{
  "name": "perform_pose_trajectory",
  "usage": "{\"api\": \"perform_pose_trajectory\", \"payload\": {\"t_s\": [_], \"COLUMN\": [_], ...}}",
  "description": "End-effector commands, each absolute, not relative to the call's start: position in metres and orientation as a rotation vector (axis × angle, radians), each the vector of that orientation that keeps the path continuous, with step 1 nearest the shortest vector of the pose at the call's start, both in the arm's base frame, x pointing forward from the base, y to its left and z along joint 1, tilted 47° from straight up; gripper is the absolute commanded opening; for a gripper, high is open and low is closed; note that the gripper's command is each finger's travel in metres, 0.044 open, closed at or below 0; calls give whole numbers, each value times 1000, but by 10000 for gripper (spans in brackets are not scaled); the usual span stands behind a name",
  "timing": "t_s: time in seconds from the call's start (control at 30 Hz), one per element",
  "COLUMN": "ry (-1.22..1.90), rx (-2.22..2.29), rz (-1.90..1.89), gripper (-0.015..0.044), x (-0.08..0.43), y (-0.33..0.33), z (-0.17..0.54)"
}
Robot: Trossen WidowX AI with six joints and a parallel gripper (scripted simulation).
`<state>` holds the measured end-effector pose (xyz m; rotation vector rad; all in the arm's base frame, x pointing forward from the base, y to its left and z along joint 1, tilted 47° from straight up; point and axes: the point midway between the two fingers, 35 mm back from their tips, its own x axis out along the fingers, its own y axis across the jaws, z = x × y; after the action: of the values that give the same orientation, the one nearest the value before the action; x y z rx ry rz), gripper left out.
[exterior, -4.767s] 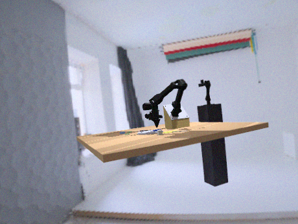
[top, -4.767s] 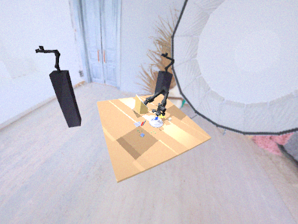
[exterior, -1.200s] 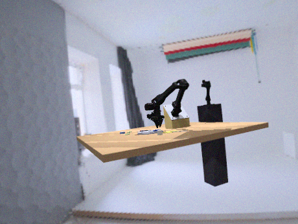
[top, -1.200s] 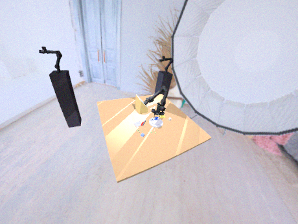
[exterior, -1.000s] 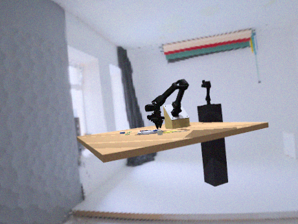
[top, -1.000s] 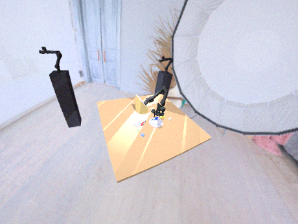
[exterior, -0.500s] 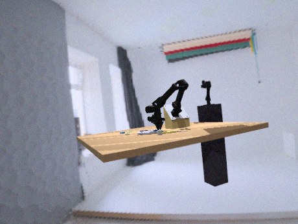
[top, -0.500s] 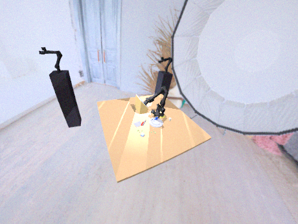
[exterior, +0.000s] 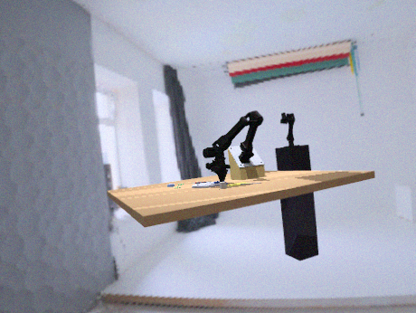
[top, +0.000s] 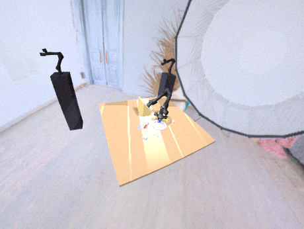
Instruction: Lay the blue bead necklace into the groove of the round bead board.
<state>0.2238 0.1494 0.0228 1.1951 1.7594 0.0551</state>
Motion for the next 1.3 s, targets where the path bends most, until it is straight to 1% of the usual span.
{"api": "perform_pose_trajectory", "payload": {"t_s": [0.0, 0.77, 1.17, 1.27], "ry": [1758, 1758, 1760, 1760], "rx": [1194, 1194, 1196, 1196], "rz": [58, 58, 51, 51], "gripper": [0, 0, 0, 0], "x": [224, 224, 225, 233], "y": [149, 149, 130, 130], "z": [23, 23, 39, 39]}}
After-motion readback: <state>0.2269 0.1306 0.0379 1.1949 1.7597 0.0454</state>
